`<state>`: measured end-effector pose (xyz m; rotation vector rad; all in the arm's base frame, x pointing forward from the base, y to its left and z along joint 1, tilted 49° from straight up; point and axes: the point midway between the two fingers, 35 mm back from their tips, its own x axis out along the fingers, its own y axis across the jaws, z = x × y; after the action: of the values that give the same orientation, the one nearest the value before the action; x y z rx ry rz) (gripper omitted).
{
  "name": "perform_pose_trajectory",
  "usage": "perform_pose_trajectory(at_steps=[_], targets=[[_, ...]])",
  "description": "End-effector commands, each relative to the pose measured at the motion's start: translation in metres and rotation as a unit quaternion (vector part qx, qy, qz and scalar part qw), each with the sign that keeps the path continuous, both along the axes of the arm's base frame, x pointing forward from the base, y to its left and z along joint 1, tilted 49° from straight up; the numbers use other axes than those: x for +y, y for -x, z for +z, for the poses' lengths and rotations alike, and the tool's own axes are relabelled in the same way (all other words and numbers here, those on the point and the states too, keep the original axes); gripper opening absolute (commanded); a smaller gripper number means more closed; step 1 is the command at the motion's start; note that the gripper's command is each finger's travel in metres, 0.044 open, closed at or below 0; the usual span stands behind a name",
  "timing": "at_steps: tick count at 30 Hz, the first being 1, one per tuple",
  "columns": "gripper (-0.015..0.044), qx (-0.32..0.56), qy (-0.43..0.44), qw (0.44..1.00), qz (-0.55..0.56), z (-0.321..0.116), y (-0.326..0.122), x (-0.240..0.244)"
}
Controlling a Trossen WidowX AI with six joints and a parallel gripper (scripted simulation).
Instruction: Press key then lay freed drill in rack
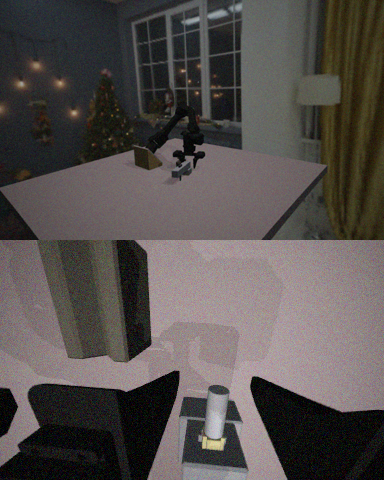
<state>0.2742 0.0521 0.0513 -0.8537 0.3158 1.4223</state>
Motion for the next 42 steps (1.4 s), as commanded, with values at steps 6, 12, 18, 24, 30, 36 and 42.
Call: perform_pose_trajectory(at_steps=[6, 12, 18, 24, 30, 36, 42], targets=[[0.0072, -0.001, 0.000, 1.000, 0.000, 0.001, 0.000, 0.000], [0.0013, -0.001, 0.000, 1.000, 0.000, 0.001, 0.000, 0.000], [0.0000, 0.003, -0.002, 1.000, -0.001, 0.002, 0.001, 0.003], [0.0000, 0.003, -0.003, 1.000, -0.001, 0.006, 0.003, 0.007], [0.0000, 0.003, -0.003, 1.000, -0.001, 0.012, 0.006, 0.013], [0.0000, 0.003, -0.003, 1.000, -0.001, 0.019, 0.008, 0.020], [0.0000, 0.003, -0.003, 1.000, -0.001, 0.024, 0.011, 0.026]])
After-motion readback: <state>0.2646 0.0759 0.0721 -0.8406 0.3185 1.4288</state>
